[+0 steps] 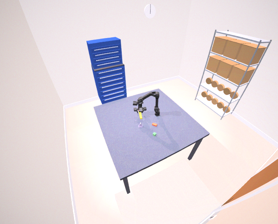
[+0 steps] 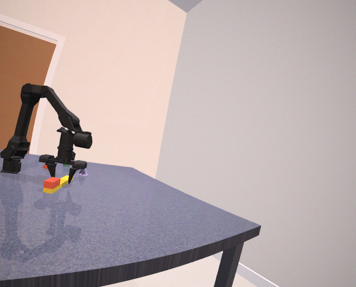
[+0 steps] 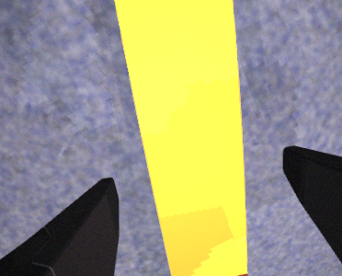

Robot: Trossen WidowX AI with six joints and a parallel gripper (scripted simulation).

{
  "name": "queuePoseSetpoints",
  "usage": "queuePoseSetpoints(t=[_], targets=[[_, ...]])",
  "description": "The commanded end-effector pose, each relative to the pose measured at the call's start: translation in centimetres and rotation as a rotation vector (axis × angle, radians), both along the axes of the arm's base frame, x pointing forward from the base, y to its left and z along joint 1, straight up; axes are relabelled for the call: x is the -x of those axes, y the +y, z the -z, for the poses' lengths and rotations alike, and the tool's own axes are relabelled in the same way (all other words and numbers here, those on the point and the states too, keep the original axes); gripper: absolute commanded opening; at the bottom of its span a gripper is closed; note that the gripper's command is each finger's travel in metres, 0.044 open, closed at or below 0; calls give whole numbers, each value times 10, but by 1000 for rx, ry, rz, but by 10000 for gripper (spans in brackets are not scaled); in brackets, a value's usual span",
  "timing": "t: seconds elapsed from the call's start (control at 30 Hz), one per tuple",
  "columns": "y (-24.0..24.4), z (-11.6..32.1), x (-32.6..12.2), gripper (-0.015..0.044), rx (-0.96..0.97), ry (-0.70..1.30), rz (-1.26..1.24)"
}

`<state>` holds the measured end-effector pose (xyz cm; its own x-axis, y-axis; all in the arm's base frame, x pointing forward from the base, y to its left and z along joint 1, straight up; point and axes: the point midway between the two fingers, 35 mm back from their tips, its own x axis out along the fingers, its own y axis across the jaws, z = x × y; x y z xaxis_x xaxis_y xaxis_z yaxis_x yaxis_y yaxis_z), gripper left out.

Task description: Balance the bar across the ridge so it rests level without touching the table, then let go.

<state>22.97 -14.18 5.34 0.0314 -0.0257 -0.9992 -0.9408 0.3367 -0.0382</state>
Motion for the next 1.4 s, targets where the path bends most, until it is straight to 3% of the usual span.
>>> queuePoseSetpoints(t=[0.0, 0.5, 0.7, 0.93, 1.07, 1.37], targets=[[1, 6, 1, 315, -10, 7, -6], [1, 6, 1, 315, -10, 7, -6], [1, 5, 1, 157, -5, 8, 0], [1, 5, 1, 111, -5, 8, 0], [0, -1, 0, 6, -6, 8, -1], [-1, -23, -2, 0, -6, 7, -2]])
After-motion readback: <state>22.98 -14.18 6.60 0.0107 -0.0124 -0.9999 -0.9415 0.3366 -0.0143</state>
